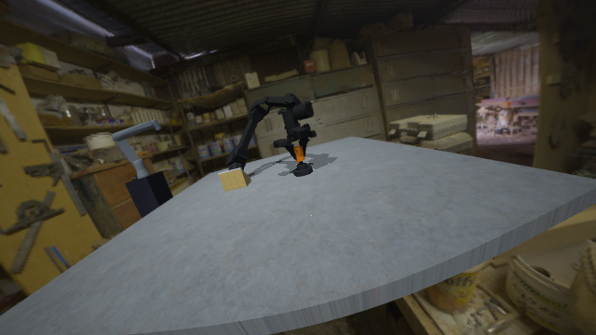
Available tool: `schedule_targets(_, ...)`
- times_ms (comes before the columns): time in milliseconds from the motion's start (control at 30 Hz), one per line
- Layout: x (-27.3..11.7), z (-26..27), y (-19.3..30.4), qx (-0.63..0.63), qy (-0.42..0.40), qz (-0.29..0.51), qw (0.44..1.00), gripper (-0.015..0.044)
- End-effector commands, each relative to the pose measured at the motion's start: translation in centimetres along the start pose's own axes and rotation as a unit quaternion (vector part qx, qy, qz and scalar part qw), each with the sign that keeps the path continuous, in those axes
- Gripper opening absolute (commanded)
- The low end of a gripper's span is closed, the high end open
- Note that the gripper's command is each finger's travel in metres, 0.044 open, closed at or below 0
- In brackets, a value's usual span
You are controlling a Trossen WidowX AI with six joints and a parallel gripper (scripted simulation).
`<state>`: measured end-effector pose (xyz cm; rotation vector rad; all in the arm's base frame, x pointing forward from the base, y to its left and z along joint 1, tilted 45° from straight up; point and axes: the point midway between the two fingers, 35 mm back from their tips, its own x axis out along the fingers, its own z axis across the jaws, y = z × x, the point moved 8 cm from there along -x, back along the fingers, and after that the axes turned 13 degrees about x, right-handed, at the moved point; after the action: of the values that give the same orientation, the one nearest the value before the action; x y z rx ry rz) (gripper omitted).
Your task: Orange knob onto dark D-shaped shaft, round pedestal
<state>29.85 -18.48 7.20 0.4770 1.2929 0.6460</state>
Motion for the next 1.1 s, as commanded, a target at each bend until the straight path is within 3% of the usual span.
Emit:
schedule_targets(0,0.05,-0.01,0.00,-0.003,0.000,0.000,1.000,0.0000)
schedule_targets(1067,-0.38,0.18,-0.12,0.034,0.000,0.000,0.999,0.0000)
